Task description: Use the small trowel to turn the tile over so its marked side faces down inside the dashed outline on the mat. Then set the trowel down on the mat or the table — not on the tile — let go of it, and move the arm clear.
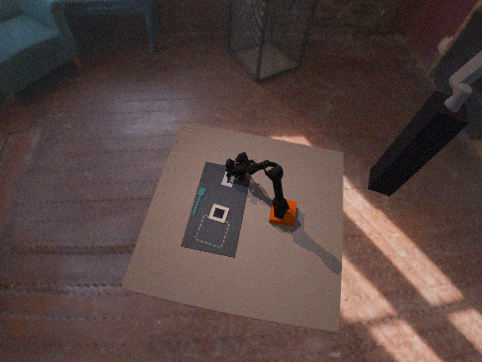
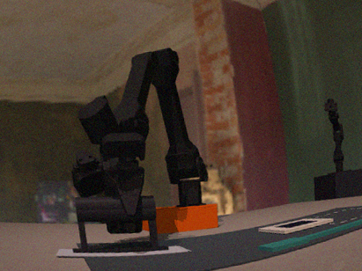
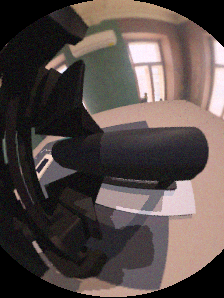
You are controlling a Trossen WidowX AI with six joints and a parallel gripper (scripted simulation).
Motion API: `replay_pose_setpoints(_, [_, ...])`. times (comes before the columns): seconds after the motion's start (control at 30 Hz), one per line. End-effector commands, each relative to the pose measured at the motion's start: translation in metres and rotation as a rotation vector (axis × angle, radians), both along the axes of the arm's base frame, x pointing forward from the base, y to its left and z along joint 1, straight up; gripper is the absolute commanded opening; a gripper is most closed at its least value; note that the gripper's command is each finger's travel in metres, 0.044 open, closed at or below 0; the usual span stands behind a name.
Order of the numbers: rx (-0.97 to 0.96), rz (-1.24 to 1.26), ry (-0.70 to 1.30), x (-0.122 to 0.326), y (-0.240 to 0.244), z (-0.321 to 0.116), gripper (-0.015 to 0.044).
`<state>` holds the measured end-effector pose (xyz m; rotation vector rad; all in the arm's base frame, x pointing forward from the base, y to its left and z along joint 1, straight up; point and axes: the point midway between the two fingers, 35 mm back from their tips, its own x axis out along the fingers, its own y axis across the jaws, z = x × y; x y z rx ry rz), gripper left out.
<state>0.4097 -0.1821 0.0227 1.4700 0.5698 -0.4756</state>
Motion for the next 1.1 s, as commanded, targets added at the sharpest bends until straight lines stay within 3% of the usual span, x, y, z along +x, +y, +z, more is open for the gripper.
replay_pose_setpoints(0.0, [-0.001,-0.003,0.000,0.000,-0.001,0.000,0.0055])
replay_pose_setpoints(0.2, [-0.001,-0.003,0.000,0.000,-0.001,0.001,0.0000])
replay_pose_setpoints(0.57, [0.000,0.000,0.000,-0.001,0.000,0.059,0.0000])
replay_pose_setpoints(0.77, [-0.002,0.000,0.001,-0.001,0.004,0.060,0.0000])
replay_pose_setpoints(1.07, [-0.033,-0.004,0.016,-0.003,0.053,0.055,0.0000])
